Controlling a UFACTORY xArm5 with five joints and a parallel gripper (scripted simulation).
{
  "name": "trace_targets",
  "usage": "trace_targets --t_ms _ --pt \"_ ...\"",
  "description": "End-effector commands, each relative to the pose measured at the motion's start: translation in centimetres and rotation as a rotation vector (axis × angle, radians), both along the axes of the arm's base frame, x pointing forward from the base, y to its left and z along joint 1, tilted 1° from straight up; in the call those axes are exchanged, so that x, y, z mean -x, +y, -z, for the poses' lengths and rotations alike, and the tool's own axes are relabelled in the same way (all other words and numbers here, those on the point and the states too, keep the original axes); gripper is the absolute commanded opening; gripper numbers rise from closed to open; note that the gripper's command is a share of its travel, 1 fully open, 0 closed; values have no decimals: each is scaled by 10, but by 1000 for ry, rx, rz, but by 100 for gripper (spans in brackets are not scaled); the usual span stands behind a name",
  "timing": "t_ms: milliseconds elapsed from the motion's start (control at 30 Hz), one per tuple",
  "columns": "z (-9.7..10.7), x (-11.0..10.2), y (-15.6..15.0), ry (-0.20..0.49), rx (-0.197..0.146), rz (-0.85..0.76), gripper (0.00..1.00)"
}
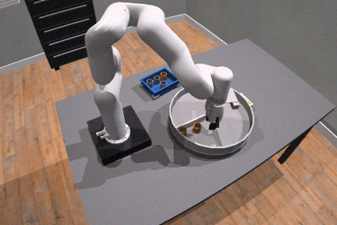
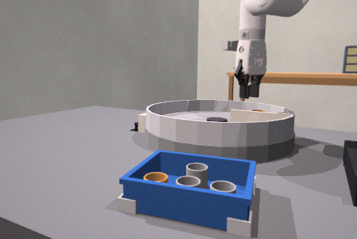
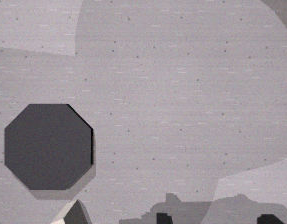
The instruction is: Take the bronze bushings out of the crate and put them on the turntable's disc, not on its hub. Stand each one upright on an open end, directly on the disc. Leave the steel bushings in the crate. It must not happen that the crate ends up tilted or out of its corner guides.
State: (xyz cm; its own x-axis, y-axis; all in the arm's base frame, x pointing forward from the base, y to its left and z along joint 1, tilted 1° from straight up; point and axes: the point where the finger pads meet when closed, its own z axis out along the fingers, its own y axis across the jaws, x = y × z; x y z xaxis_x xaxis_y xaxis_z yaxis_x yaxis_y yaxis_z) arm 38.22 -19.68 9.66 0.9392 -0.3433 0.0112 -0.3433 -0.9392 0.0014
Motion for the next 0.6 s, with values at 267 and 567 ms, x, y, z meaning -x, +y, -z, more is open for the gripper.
trace_targets --t_ms 267,567 --pt "-1 -1 62 -4 2 -149 48" --pt "-2 -3 186 -5 1 -442 48"
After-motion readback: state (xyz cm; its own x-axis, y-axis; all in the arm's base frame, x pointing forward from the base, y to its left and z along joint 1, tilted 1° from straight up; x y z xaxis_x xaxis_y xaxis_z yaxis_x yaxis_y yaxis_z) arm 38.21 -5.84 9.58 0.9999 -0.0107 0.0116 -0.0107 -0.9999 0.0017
